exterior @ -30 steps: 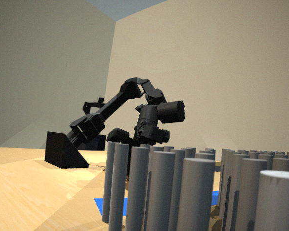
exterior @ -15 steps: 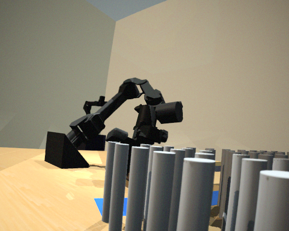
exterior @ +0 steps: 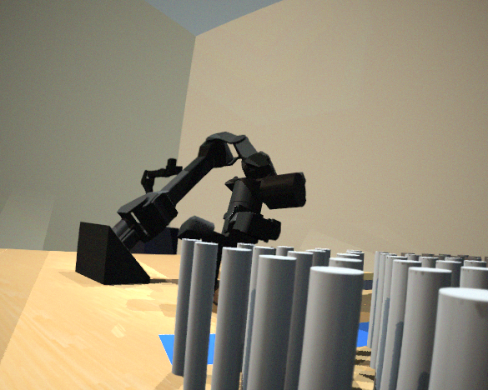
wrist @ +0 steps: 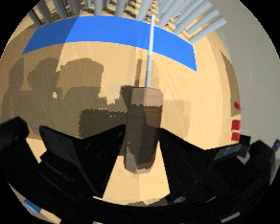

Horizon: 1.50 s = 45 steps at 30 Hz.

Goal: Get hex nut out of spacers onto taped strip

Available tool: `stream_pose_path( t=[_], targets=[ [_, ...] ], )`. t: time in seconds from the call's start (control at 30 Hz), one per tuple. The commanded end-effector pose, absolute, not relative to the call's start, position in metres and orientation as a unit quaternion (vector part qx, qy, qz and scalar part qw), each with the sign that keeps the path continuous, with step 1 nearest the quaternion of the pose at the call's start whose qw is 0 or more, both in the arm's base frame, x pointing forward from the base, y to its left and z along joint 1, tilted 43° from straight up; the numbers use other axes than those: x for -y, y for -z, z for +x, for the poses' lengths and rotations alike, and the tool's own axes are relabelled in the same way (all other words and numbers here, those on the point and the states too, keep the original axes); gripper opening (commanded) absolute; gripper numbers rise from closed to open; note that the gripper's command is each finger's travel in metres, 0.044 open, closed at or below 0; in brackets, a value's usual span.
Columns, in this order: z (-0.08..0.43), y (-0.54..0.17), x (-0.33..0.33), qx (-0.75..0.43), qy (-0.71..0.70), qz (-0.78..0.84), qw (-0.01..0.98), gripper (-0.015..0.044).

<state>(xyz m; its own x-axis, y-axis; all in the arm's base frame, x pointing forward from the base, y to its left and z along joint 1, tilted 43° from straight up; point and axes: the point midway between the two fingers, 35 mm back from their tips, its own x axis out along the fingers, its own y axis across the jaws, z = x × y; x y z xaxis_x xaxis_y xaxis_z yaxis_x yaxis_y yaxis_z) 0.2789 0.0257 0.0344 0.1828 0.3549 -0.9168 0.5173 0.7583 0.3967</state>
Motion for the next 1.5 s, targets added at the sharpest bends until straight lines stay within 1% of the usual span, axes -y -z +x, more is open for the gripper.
stream_pose_path(
  t=[0.0, 1.47],
  targets=[
    [0.276, -0.035, -0.026, -0.637, 0.063, 0.343, 0.688, 0.0000],
    [0.259, -0.044, -0.032, -0.637, 0.063, 0.343, 0.687, 0.0000]
  ],
)
